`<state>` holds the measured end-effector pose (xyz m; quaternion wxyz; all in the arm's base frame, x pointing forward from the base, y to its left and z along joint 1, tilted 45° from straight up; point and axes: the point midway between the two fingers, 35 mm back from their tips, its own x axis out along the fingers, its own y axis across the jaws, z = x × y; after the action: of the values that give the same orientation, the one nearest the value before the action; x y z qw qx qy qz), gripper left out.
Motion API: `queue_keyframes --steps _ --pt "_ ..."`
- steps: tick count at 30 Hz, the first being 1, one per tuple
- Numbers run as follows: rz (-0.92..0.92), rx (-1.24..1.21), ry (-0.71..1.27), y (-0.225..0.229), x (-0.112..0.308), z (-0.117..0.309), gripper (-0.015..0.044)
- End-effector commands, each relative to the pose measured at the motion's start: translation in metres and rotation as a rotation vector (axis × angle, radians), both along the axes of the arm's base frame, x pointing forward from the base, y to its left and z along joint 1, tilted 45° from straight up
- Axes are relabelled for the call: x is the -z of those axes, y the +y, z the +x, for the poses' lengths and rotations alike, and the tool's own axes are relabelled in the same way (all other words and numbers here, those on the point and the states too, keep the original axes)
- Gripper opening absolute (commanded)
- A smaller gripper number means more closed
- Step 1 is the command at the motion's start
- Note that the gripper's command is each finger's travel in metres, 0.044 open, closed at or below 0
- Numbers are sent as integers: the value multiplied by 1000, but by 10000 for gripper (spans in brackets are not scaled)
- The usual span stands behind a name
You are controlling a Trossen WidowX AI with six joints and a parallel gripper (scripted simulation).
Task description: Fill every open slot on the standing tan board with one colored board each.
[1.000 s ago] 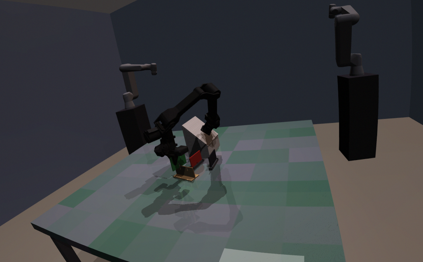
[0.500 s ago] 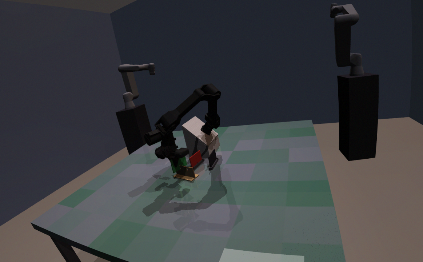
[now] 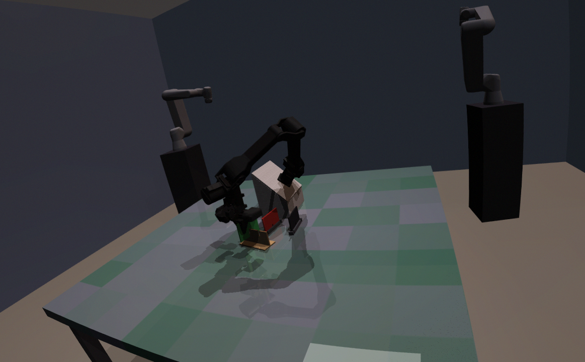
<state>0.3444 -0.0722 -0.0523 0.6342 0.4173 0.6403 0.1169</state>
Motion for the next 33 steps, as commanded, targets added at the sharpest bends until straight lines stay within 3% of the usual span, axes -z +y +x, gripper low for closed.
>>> queue_keyframes --steps 1,22,28,33 --pt "7 7 4 2 3 0 0" --pt "1 0 0 8 8 2 0" --pt "1 0 0 8 8 2 157" --pt "1 0 0 8 8 2 165"
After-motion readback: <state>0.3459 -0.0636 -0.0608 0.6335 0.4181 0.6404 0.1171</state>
